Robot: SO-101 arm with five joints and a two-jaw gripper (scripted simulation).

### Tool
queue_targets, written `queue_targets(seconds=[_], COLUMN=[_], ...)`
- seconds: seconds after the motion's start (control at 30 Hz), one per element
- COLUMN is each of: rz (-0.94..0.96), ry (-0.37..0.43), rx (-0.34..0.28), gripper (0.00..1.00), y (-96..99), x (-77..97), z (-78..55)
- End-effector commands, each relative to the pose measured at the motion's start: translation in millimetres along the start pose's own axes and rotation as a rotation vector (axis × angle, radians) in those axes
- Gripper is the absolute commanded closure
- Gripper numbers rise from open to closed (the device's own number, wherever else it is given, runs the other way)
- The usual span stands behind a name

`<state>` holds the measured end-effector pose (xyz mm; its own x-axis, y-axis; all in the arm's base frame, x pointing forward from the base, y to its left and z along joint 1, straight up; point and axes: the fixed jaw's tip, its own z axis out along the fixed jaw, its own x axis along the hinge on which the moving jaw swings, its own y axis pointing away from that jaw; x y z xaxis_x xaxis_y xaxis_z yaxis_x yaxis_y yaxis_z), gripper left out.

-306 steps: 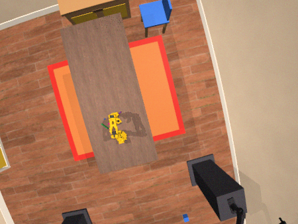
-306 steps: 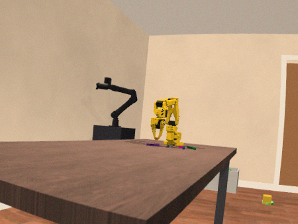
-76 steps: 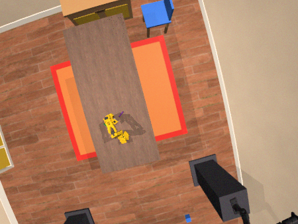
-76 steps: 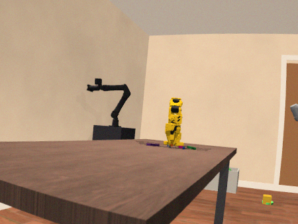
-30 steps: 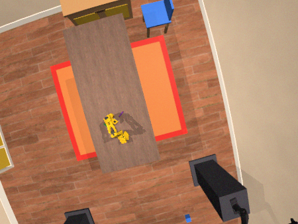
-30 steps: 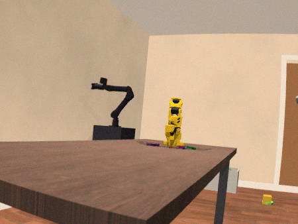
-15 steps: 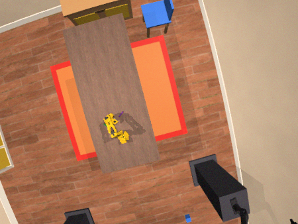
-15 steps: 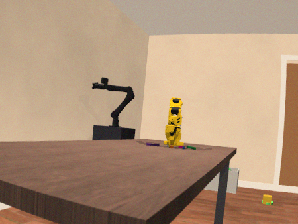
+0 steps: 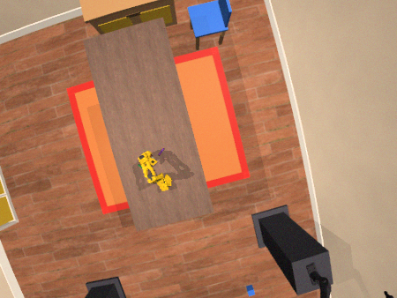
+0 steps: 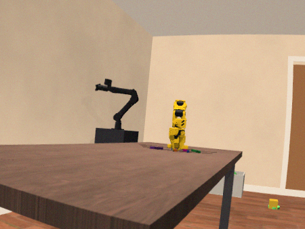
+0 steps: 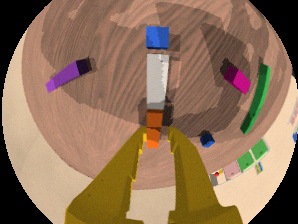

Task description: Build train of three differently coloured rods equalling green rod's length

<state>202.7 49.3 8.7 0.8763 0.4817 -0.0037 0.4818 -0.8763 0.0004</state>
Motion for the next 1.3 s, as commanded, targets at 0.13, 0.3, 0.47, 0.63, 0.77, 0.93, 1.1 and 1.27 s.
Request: queue_targets(seconds=[0.13, 0.3, 0.47, 0.63, 0.77, 0.93, 1.1, 1.27], rz=[0.0, 0.0, 0.0, 0.0, 0.0, 0.0, 0.0, 0.0], ry=[0.073, 0.073, 0.073, 0.073, 0.073, 0.073, 0.073, 0.073], rx=[-0.015, -0.015, -0.015, -0.015, -0.015, -0.015, -0.015, -0.015], gripper=[0.86, 0.84, 0.83, 0.83, 0.83, 0.83, 0.83, 0.83], y=[1.1, 1.1, 1.1, 1.1, 1.1, 1.3, 1.2, 1.0], x=[10.5, 10.5, 10.5, 10.5, 10.7, 11.1, 10.9, 9.6], z=[-12.0, -12.0, -12.0, -12.4, -13.7, -22.3, -36.9, -48.9])
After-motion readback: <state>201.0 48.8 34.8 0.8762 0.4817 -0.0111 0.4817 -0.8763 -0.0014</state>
